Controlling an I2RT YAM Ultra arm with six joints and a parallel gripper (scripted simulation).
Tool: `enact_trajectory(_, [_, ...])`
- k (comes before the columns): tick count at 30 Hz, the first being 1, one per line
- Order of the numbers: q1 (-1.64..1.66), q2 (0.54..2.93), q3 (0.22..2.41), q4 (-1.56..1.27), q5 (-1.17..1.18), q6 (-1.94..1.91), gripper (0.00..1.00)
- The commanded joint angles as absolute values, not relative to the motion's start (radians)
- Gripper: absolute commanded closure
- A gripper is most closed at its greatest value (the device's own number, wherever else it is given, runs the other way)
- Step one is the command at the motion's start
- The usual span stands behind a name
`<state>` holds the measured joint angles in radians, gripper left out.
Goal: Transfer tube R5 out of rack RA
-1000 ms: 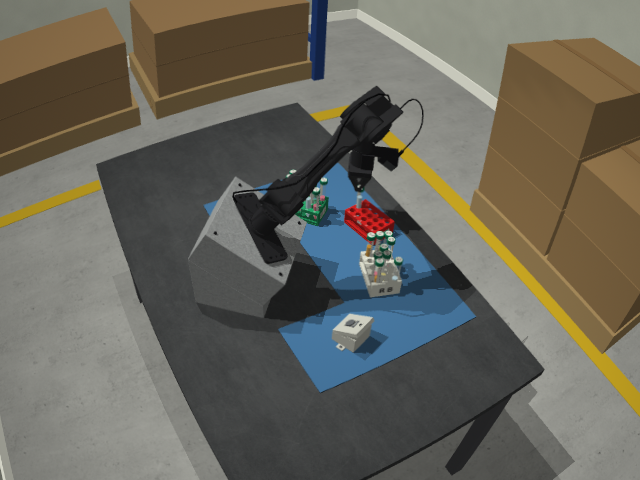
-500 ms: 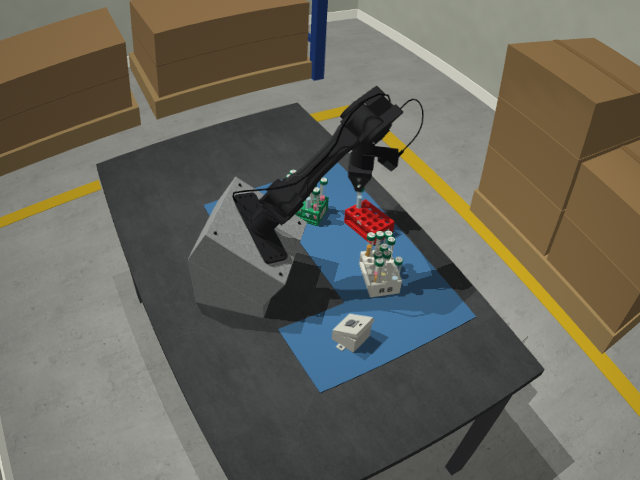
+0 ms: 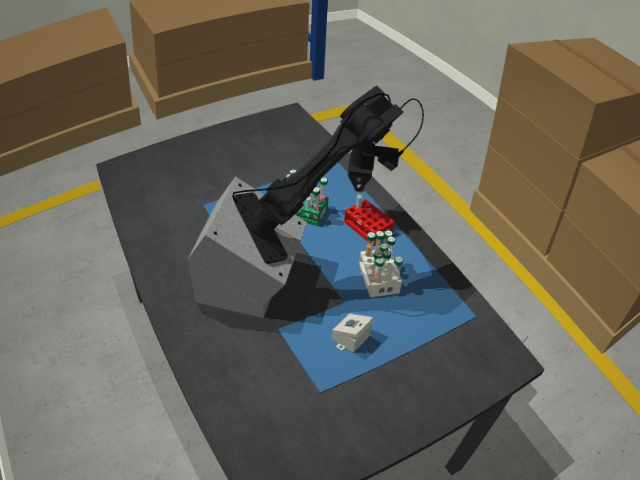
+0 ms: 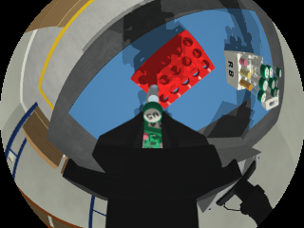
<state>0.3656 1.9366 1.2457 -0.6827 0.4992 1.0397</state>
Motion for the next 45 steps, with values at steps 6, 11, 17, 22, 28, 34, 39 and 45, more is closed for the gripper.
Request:
enact_trajectory(6, [0.399,1.887,1.286,-0.733,0.514,1.060,1.00])
enact_trajectory(11, [0.405,1.879,1.296,-0.754,0.515,1.067,1.00])
enact_trajectory(17, [0.414,1.869,1.299,-0.772,0.516,1.077,1.00])
enact_trajectory(22, [0.419,1.862,1.305,-0.787,0.517,1.083,1.00])
enact_trajectory(28, [0.426,1.853,1.316,-0.811,0.519,1.091,1.00])
enact_trajectory(34, [0.434,1.844,1.321,-0.829,0.520,1.099,1.00])
enact_trajectory(39, [0.439,1.838,1.327,-0.845,0.521,1.106,1.00])
enact_trajectory(45, [0.447,1.831,1.340,-0.869,0.522,1.115,1.00])
